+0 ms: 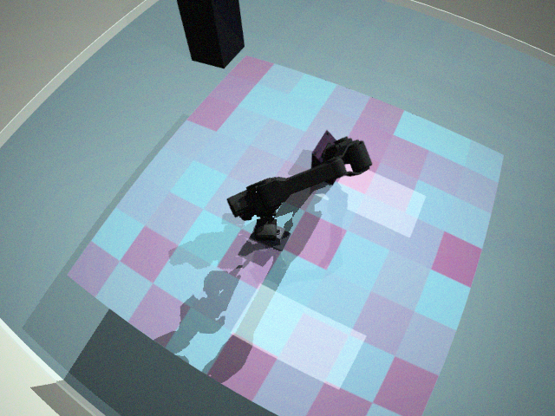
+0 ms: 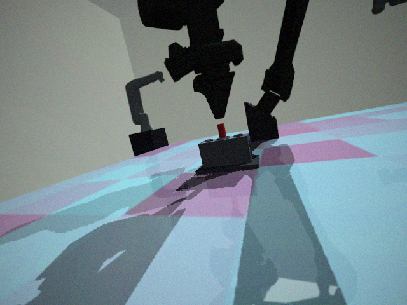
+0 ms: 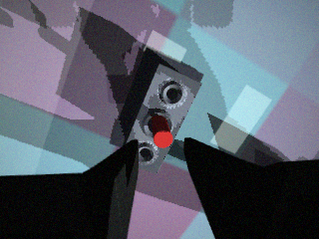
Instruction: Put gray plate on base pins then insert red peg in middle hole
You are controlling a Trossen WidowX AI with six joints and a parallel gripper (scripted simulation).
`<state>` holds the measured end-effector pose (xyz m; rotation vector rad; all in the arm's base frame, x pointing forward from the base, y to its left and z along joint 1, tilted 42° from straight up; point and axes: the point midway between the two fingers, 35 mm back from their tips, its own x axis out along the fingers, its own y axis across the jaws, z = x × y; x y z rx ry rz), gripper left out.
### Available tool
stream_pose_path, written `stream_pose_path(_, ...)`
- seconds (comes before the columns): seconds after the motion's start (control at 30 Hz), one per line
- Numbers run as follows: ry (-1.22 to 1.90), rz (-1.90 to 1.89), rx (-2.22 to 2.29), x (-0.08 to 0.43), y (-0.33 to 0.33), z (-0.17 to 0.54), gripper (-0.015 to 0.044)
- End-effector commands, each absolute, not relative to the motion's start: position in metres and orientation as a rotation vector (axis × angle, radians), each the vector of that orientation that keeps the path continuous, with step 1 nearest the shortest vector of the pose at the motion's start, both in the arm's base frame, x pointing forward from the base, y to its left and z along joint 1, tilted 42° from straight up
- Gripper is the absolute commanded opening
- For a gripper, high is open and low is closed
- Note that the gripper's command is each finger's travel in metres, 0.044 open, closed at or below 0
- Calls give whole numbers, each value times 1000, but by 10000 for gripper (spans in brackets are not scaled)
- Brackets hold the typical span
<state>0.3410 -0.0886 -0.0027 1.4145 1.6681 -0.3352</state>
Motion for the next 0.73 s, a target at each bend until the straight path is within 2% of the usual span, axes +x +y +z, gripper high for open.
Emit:
stream_pose_path(0.0,1670,-337,1422,341,-91,-1,150)
stream_pose_path(0.7,1671,-339,1424,337,-99,8,150)
